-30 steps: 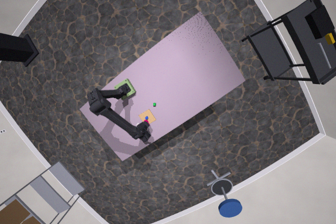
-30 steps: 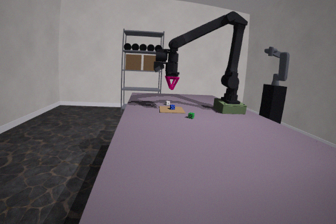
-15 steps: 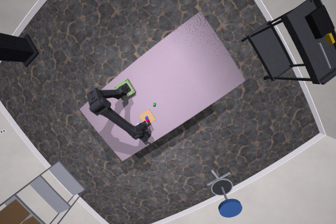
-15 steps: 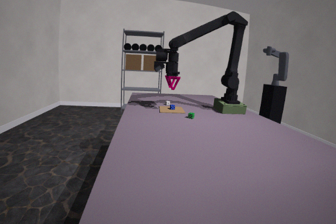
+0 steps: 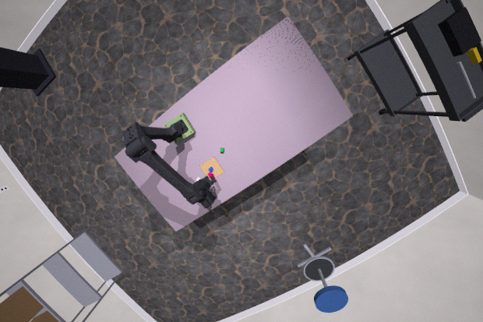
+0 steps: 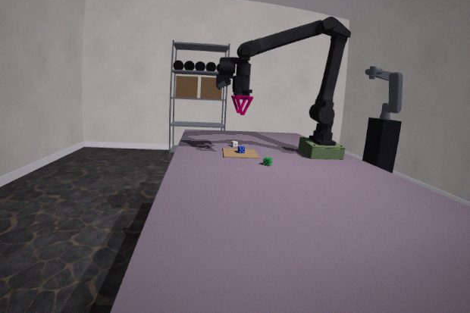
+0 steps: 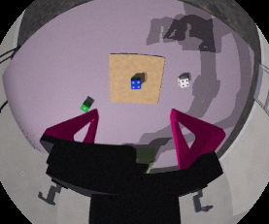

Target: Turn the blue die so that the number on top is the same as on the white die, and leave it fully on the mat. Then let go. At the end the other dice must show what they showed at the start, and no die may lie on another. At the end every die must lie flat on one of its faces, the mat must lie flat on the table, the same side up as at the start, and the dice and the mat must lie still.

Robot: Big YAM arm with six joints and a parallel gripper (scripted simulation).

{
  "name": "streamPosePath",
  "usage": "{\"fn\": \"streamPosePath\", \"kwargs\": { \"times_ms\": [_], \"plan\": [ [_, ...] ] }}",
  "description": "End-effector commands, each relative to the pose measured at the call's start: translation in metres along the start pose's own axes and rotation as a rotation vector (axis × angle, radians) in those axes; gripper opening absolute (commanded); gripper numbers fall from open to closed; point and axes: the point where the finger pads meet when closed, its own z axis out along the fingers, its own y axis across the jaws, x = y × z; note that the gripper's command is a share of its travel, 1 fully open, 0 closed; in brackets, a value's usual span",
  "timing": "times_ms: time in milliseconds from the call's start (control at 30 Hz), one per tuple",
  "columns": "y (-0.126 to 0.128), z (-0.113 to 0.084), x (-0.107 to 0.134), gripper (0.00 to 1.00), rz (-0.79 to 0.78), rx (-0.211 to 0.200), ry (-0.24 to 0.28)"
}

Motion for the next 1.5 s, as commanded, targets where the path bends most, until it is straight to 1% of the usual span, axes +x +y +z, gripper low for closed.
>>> {"fn": "streamPosePath", "kwargs": {
  "times_ms": [0, 67, 133, 233, 267, 367, 1467],
  "plan": [
    [-0.007, -0.045, -0.02, 1.0, 0.001, 0.005, -0.073],
    [-0.007, -0.051, -0.02, 1.0, 0.0, 0.005, -0.074],
    [-0.007, -0.049, -0.02, 1.0, 0.002, 0.004, -0.055],
    [-0.007, -0.049, -0.02, 1.0, 0.002, 0.004, -0.051],
    [-0.007, -0.03, 0.001, 1.0, 0.006, 0.001, 0.003],
    [-0.007, -0.046, -0.011, 1.0, 0.004, 0.003, -0.039],
    [-0.007, -0.046, -0.012, 1.0, 0.004, 0.003, -0.037]
  ]
}}
